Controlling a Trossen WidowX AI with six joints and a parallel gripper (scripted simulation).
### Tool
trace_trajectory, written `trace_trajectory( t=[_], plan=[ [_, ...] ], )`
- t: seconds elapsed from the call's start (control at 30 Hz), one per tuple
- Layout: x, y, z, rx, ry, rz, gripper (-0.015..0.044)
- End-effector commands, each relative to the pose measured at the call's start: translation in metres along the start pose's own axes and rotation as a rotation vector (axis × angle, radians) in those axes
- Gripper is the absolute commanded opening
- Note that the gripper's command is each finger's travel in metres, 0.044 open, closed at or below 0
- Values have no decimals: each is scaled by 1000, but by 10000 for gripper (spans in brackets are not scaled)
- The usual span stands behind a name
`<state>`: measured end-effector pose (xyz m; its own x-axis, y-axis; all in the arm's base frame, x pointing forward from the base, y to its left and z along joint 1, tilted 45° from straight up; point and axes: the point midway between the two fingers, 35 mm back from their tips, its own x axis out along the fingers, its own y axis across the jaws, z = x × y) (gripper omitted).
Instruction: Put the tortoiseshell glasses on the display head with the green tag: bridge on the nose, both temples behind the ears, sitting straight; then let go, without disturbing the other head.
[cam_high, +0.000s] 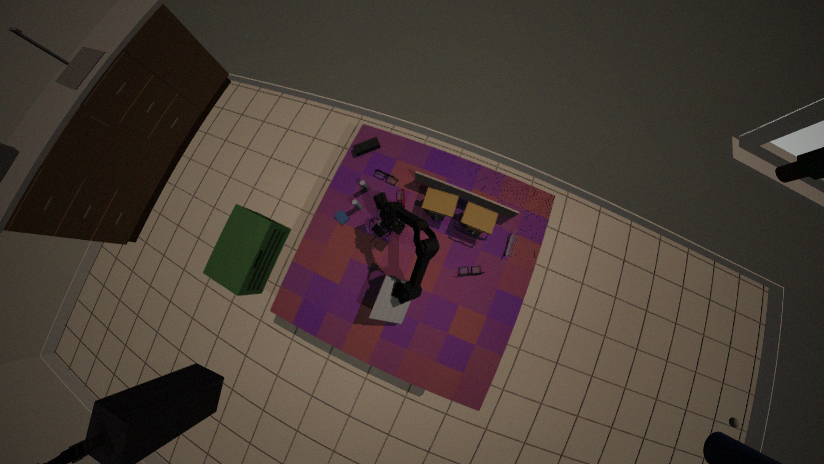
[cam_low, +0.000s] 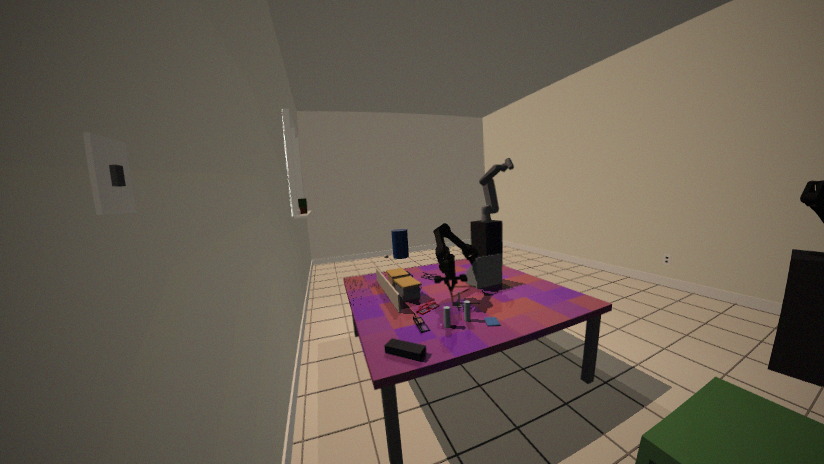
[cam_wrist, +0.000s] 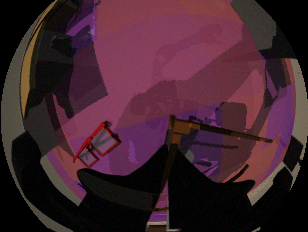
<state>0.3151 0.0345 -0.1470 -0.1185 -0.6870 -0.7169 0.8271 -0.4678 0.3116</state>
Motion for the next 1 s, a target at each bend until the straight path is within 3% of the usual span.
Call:
trace_trajectory(
  t=[0.0, 0.97],
  plan=[
    [4, 1, -1, -2, 7, 10, 0],
    [4, 17, 15, -2, 6, 11, 0]
  ],
)
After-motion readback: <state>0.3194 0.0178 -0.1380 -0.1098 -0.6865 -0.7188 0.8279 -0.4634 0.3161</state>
